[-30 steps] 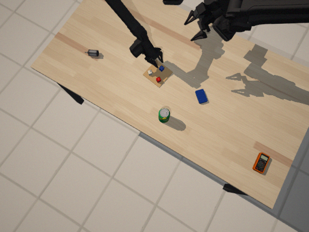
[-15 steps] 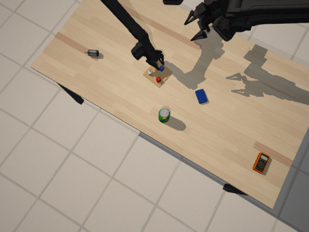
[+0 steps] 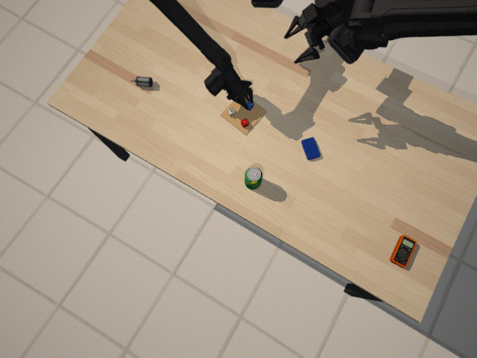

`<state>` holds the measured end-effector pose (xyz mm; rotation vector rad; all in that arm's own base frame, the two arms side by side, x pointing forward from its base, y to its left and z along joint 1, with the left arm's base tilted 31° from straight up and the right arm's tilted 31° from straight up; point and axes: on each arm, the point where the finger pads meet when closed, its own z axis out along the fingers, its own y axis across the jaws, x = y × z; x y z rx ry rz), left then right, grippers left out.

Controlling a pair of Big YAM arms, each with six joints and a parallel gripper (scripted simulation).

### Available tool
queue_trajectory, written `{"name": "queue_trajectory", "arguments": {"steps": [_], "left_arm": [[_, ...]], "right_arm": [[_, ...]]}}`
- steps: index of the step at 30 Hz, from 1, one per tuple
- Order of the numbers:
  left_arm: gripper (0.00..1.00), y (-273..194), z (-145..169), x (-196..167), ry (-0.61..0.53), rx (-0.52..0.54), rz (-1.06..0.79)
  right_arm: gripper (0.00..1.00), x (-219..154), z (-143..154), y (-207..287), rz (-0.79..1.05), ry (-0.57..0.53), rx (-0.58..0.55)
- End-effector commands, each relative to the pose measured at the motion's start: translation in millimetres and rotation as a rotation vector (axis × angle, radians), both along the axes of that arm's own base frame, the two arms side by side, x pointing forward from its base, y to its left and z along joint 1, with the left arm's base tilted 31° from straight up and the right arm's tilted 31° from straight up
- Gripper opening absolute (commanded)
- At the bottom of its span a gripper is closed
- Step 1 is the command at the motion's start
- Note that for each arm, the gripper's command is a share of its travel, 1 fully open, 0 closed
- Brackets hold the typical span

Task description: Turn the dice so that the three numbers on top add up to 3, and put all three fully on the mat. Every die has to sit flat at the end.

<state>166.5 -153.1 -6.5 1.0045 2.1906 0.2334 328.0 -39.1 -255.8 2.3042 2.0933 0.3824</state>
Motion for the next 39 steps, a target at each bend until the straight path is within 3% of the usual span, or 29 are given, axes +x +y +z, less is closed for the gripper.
{"name": "queue_trajectory", "arguments": {"steps": [1, 3, 4, 6, 8, 21, 39], "left_arm": [[1.0, -32.6, 20.6, 8.2, -0.026, -0.074, -0.016], [1.0, -32.6, 20.6, 8.2, -0.026, -0.074, -0.016], [1.0, -32.6, 20.6, 8.2, -0.026, -0.074, -0.016], [1.0, -32.6, 20.6, 8.2, -0.026, -0.074, -0.016], [1.0, -32.6, 20.6, 8.2, -0.026, -0.074, -0.016], [1.0, -32.6, 20.6, 8.2, -0.026, -0.074, -0.016], [1.0, -32.6, 20.6, 8.2, -0.026, -0.074, -0.016]], "right_arm": [[0.17, 1.9, 2.2, 2.5, 0.005, -0.008, -0.001], [0.12, 1.9, 2.4, 2.2, 0.005, -0.009, -0.001], [0.0, 2.4, 6.1, 5.2, 0.008, -0.011, -0.001], [0.0, 1.1, 13.8, 10.6, 0.01, -0.009, -0.001], [0.19, 0.0, 23.5, 16.0, 0.01, -0.009, -0.001], [0.19, -2.9, 68.3, 42.8, 0.061, -0.029, -0.011], [0.19, 1.0, 55.0, 33.3, 0.687, -0.217, -0.153]]}}
